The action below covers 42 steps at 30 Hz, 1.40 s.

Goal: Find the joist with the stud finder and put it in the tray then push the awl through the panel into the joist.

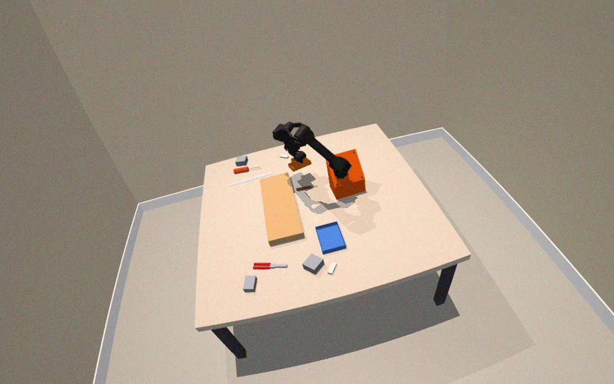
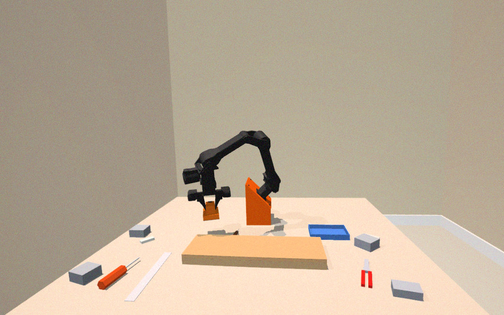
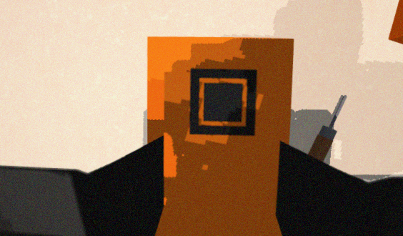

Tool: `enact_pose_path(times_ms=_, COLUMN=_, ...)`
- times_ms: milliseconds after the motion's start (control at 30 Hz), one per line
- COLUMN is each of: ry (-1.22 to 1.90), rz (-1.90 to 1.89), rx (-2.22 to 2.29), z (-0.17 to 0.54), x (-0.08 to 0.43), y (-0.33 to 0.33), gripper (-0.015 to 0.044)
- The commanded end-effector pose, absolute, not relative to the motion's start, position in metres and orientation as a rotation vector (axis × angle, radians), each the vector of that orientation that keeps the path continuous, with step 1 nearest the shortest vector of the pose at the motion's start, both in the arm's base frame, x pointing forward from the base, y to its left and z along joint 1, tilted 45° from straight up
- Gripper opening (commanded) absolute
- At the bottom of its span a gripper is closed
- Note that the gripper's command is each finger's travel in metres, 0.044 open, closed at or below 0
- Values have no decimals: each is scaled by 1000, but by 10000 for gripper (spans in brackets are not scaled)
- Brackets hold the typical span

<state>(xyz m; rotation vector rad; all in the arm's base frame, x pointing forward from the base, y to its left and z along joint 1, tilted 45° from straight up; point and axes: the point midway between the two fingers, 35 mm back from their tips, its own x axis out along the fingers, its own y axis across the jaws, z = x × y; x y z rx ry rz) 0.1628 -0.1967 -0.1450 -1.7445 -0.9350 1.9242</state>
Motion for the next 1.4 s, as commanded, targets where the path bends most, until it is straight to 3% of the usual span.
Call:
enact_pose_path(times_ms=0, ry=-1059, rz=1885, rx=-1865, z=-143, x=173, y=-202, gripper=0)
enact_pose_path(times_ms=733, ry=-1914, rz=1484, rx=-2470, z=-143, x=219, y=-211, gripper=0)
enact_pose_path(times_ms=1367, ry=-2725, rz=835, rx=-2854, z=-137, x=260, y=-218, gripper=0)
